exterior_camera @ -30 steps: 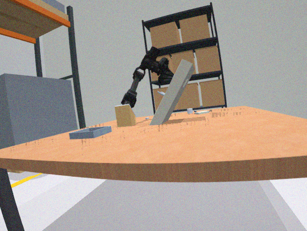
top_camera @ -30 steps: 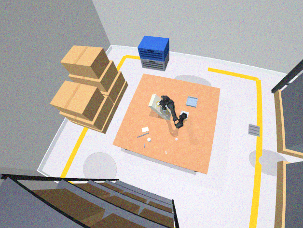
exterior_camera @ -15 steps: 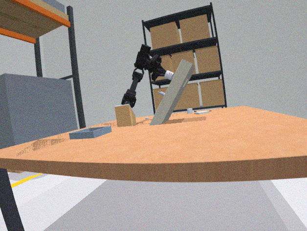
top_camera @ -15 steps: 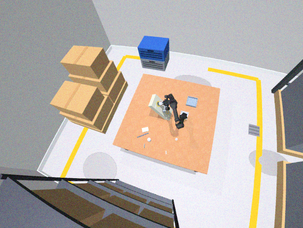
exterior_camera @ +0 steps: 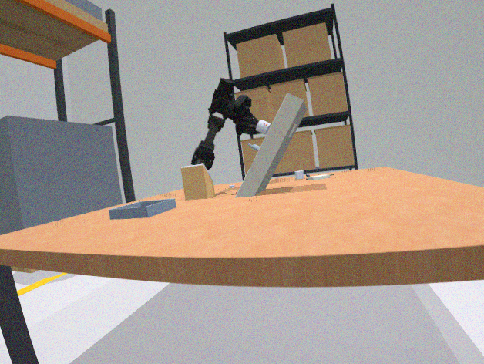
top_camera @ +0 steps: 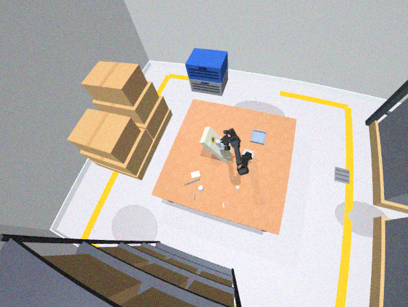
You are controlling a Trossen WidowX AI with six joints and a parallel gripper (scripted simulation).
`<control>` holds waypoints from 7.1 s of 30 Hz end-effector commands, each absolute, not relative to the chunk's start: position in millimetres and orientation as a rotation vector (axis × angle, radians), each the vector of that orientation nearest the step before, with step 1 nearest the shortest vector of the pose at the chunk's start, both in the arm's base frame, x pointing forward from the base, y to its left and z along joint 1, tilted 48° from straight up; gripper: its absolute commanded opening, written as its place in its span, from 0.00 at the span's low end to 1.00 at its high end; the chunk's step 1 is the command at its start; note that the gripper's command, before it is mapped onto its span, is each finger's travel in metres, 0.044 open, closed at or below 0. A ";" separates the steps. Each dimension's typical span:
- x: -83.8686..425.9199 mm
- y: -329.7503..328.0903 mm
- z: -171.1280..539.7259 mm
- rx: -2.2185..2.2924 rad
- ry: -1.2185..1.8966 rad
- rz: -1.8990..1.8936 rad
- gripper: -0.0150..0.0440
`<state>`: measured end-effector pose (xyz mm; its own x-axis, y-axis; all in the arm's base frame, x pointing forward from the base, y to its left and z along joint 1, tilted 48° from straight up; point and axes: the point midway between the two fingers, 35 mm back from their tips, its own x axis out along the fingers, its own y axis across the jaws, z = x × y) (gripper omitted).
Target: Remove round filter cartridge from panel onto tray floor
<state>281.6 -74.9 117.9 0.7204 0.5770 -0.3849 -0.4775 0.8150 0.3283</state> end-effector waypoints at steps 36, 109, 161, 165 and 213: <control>302.6 -94.6 143.0 0.198 0.480 0.587 0.42; 276.9 -32.5 80.9 0.635 1.049 0.607 0.61; 281.0 -154.9 87.5 0.637 1.051 0.604 0.25; 282.6 -161.5 76.0 0.636 1.051 0.604 0.25; 80.3 -276.9 -109.8 1.204 1.492 -0.795 0.25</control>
